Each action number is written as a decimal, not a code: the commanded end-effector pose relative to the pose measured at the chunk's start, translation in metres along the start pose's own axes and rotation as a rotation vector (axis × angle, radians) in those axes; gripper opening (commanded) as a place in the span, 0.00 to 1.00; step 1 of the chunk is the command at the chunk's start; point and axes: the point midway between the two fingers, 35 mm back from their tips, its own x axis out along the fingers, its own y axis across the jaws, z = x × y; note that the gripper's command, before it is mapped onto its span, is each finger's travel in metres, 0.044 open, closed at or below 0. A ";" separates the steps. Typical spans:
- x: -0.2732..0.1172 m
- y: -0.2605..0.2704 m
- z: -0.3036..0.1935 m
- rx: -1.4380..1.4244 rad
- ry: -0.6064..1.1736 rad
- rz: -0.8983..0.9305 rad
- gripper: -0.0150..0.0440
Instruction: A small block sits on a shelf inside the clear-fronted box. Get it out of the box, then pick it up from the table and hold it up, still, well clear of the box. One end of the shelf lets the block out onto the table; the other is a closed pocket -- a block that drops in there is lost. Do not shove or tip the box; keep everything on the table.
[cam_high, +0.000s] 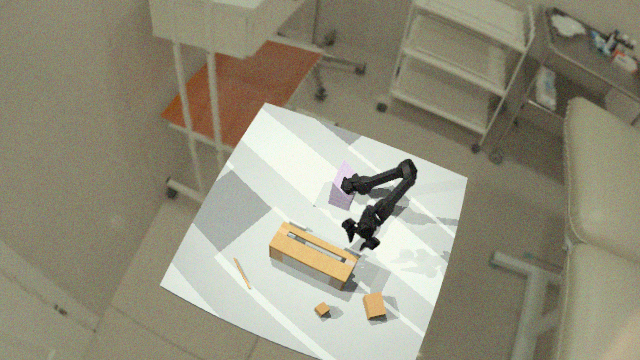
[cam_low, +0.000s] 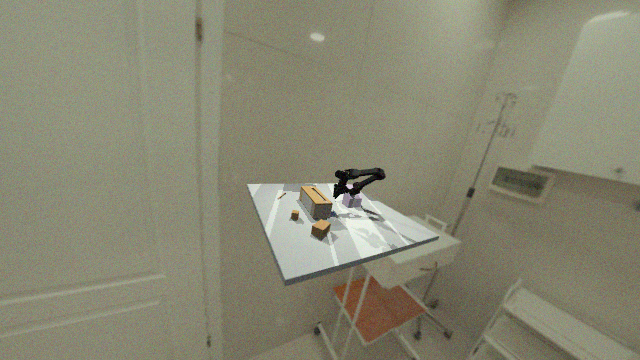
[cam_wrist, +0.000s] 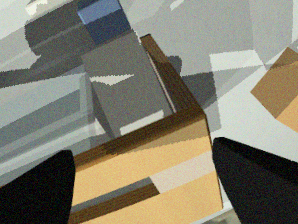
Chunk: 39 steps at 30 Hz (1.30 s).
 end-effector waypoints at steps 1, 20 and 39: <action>-0.005 -0.003 0.003 -0.350 0.054 0.002 0.74; 0.067 0.005 0.027 -0.351 0.052 0.004 0.74; 0.098 0.010 0.040 -0.349 0.052 -0.003 0.74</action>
